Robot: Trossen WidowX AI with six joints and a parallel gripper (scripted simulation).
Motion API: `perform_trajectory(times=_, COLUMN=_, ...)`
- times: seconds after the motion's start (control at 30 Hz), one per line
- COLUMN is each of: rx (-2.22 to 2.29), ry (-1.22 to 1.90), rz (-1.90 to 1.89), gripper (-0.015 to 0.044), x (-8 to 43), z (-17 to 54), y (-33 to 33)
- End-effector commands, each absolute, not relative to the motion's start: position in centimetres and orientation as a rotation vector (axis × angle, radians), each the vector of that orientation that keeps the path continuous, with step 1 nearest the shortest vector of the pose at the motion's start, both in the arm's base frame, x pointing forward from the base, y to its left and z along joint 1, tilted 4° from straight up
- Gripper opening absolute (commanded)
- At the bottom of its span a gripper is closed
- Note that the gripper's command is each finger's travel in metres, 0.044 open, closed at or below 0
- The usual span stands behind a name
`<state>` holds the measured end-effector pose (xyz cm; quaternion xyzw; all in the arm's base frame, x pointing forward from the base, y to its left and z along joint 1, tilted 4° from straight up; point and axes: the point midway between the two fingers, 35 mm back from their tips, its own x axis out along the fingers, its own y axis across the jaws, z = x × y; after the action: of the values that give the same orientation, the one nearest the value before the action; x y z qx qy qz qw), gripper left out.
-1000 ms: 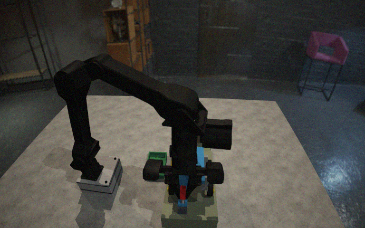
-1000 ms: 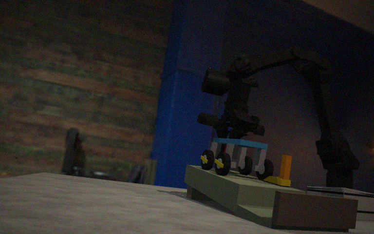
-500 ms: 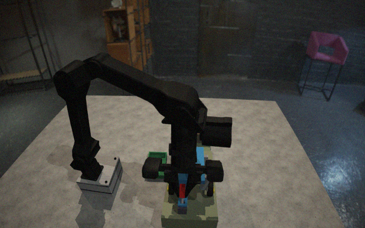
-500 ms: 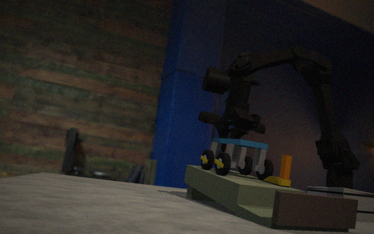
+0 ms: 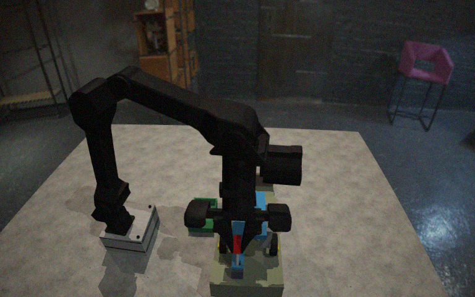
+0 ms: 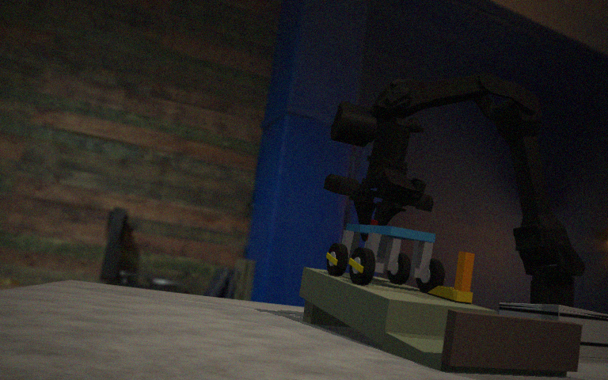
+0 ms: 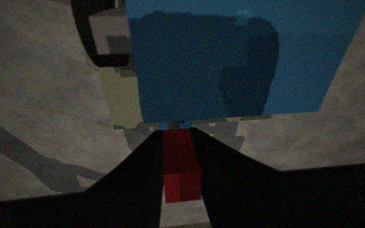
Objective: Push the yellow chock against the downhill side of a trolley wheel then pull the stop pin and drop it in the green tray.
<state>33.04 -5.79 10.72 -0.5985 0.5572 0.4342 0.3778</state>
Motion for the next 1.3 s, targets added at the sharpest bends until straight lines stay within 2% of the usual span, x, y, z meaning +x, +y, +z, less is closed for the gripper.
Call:
perform_trajectory(times=0.0, rx=-1.53, ry=1.428, rz=1.101, gripper=0.0, x=33.1, z=11.2, y=-5.8)
perform_trajectory(times=1.27, rx=-1.53, ry=1.428, rz=1.101, gripper=0.0, x=33.2, z=13.5, y=-5.5)
